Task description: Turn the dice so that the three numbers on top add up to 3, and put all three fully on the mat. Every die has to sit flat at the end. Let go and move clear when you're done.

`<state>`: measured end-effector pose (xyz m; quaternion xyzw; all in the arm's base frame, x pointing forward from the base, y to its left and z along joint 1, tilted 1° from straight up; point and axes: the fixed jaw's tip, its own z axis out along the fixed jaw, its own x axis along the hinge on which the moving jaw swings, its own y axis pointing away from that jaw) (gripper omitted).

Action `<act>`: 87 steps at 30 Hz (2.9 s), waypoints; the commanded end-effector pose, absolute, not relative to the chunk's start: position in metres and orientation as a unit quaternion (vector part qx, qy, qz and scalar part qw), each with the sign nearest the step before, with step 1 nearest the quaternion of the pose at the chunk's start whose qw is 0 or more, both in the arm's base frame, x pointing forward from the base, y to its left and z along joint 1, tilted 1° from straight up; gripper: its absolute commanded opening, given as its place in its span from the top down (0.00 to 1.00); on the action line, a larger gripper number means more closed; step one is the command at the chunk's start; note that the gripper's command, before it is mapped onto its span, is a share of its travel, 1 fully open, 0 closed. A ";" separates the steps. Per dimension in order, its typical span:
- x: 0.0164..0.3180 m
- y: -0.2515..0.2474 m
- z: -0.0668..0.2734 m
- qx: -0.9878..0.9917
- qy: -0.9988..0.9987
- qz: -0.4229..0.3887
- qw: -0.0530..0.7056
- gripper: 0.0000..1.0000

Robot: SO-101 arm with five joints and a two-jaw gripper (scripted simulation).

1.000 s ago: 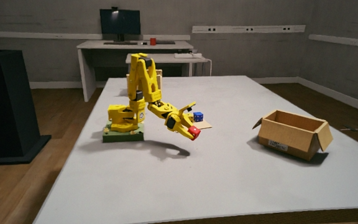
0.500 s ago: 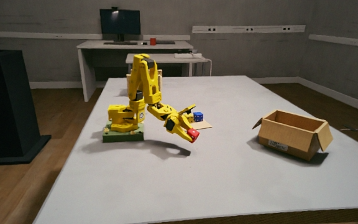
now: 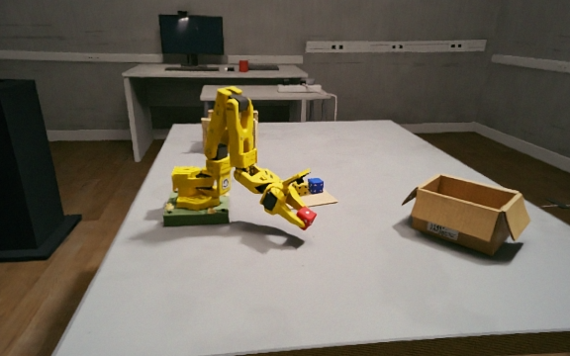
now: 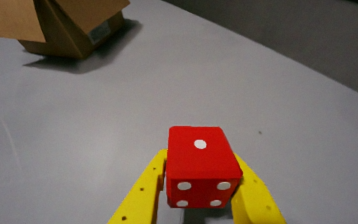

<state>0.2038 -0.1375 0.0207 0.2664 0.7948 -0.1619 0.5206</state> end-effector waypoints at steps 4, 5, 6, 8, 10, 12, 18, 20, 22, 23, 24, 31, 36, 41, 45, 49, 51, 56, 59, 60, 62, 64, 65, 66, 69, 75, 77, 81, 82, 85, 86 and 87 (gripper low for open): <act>0.207 -0.138 0.022 0.259 0.791 -0.165 0.529 1.00; 0.207 -0.138 0.022 0.259 0.791 -0.165 0.529 1.00; 0.207 -0.138 0.022 0.259 0.791 -0.165 0.529 1.00; 0.207 -0.138 0.022 0.259 0.791 -0.165 0.529 1.00; 0.207 -0.138 0.021 0.259 0.791 -0.165 0.529 1.00; 0.207 -0.138 0.019 0.259 0.791 -0.165 0.529 1.00; 0.207 -0.138 0.016 0.259 0.791 -0.165 0.529 1.00; 0.207 -0.138 0.016 0.259 0.791 -0.165 0.529 1.00; 0.207 -0.138 0.016 0.259 0.791 -0.165 0.529 1.00; 0.207 -0.138 0.016 0.259 0.791 -0.165 0.529 1.00; 0.207 -0.138 0.016 0.259 0.791 -0.165 0.529 1.00; 0.207 -0.138 0.012 0.258 0.791 -0.165 0.529 1.00; 0.207 -0.137 0.010 0.258 0.791 -0.165 0.529 1.00; 0.207 -0.137 0.010 0.258 0.791 -0.165 0.529 1.00; 0.207 -0.137 0.008 0.258 0.791 -0.165 0.529 1.00; 0.207 -0.137 0.006 0.258 0.791 -0.165 0.529 1.00; 0.207 -0.137 0.005 0.258 0.791 -0.165 0.529 1.00; 0.207 -0.137 0.004 0.258 0.791 -0.165 0.529 1.00; 0.207 -0.137 0.004 0.258 0.791 -0.165 0.529 1.00; 0.207 -0.137 0.004 0.258 0.791 -0.165 0.529 1.00; 0.207 -0.137 0.002 0.258 0.791 -0.165 0.529 1.00; 0.207 -0.137 0.001 0.258 0.791 -0.165 0.529 1.00; 0.207 -0.137 0.000 0.258 0.791 -0.165 0.529 1.00; 0.207 -0.137 0.000 0.258 0.791 -0.165 0.530 1.00; 0.207 -0.137 -0.002 0.258 0.791 -0.165 0.530 1.00; 0.207 -0.137 -0.002 0.258 0.791 -0.165 0.530 1.00; 0.207 -0.137 -0.002 0.258 0.791 -0.165 0.530 1.00; 0.207 -0.137 -0.004 0.258 0.791 -0.165 0.530 1.00; 0.207 -0.137 -0.004 0.258 0.791 -0.165 0.530 1.00; 0.207 -0.137 -0.005 0.258 0.791 -0.165 0.530 1.00; 0.207 -0.137 -0.005 0.258 0.791 -0.165 0.530 1.00; 0.207 -0.137 -0.005 0.258 0.791 -0.165 0.530 1.00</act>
